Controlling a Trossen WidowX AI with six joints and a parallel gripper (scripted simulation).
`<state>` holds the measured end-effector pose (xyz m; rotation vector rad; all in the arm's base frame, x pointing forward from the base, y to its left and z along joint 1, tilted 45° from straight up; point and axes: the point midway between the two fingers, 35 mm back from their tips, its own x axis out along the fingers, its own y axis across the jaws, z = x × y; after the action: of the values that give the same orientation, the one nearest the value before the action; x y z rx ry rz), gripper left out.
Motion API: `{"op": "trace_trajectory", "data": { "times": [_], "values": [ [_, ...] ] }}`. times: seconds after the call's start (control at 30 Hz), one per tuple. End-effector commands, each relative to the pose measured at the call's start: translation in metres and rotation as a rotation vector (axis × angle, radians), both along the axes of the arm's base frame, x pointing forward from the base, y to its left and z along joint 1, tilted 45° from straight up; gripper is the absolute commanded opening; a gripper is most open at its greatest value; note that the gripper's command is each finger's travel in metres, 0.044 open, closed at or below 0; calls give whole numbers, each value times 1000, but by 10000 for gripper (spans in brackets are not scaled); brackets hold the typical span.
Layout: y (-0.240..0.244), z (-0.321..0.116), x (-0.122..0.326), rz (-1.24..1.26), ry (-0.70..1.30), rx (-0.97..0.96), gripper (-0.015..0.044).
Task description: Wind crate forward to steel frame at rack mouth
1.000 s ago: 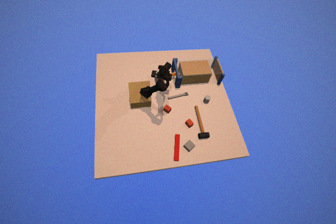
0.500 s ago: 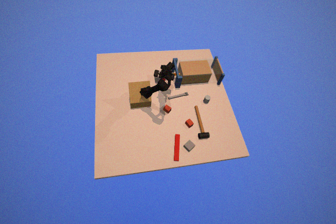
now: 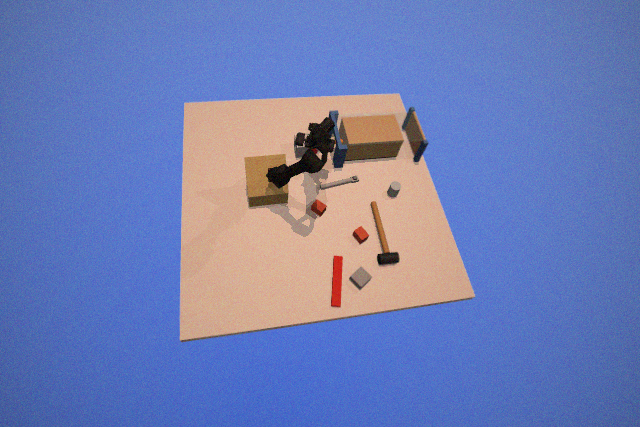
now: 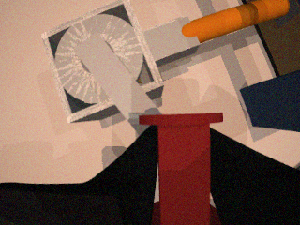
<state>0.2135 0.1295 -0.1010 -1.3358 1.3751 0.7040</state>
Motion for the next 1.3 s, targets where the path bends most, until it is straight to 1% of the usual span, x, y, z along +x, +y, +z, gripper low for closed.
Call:
{"op": "trace_trajectory", "data": {
  "times": [0.0, 1.27],
  "values": [
    [3, -3, 14, 0, -28, -2, 0],
    [22, -19, 43, 0, -30, -1, 0]
  ]
}}
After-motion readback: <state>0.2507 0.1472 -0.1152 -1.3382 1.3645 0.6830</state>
